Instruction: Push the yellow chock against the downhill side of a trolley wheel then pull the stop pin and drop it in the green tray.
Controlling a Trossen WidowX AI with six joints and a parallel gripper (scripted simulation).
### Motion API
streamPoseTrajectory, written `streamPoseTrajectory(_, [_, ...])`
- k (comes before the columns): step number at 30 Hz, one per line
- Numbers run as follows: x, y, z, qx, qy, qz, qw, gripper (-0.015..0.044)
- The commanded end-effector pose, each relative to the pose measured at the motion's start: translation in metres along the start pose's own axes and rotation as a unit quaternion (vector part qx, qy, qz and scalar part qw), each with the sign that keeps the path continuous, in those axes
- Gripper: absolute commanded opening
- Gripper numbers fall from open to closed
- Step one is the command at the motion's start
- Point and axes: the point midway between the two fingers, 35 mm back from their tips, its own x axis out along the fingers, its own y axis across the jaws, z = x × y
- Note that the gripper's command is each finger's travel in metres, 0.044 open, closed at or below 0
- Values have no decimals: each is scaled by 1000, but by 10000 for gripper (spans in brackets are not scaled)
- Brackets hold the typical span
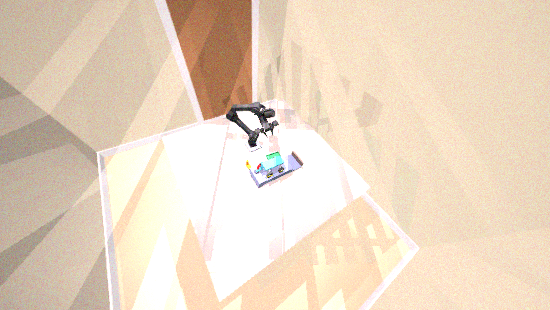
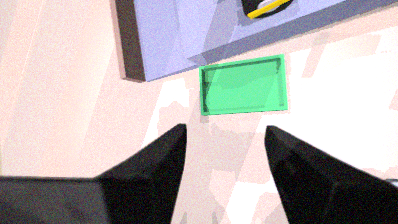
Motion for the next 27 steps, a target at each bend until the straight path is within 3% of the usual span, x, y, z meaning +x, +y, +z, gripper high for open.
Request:
streamPoseTrajectory(1, [5, -3, 8, -58, 1, -20, 998, 190])
streamPoseTrajectory(13, [24, -26, 33, -250, 41, -88, 963, 190])
streamPoseTrajectory(27, [41, -67, 58, -446, 128, -116, 878, 190])
